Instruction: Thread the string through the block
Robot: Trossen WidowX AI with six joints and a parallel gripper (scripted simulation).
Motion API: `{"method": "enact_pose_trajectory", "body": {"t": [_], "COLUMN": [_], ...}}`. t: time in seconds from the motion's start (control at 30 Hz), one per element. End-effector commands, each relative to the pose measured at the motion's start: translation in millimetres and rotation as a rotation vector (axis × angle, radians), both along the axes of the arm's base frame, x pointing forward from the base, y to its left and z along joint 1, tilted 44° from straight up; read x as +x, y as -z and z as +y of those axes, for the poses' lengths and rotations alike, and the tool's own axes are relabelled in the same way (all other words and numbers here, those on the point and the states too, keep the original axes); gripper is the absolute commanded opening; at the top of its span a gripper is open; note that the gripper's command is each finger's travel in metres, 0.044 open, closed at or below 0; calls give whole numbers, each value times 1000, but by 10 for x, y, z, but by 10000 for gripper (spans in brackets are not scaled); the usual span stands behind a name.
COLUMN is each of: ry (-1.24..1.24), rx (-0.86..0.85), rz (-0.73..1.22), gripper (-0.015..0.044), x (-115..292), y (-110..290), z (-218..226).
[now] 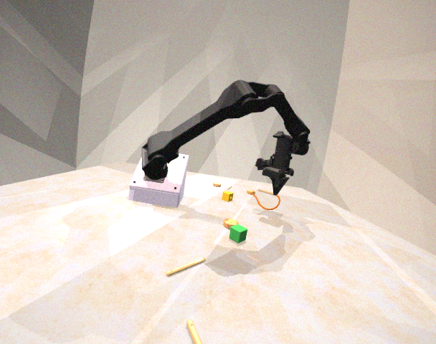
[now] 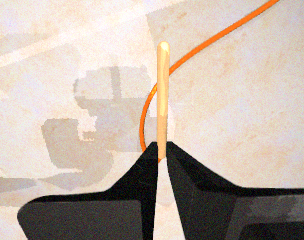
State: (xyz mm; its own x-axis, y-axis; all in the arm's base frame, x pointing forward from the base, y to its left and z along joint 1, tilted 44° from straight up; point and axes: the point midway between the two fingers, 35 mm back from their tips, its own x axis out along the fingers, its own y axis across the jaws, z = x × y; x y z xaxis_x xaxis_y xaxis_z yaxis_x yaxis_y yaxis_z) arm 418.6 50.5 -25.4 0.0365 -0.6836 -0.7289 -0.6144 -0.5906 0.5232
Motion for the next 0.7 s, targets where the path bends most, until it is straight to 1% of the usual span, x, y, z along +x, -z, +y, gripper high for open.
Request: {"method": "enact_pose_trajectory", "body": {"t": [0.0, 0.67], "ry": [-4, -4], "rx": [-8, -11], "rz": [8, 6], "gripper": [0, 0], "x": [47, 245], "y": [-15, -137], "z": [-44, -173]}}
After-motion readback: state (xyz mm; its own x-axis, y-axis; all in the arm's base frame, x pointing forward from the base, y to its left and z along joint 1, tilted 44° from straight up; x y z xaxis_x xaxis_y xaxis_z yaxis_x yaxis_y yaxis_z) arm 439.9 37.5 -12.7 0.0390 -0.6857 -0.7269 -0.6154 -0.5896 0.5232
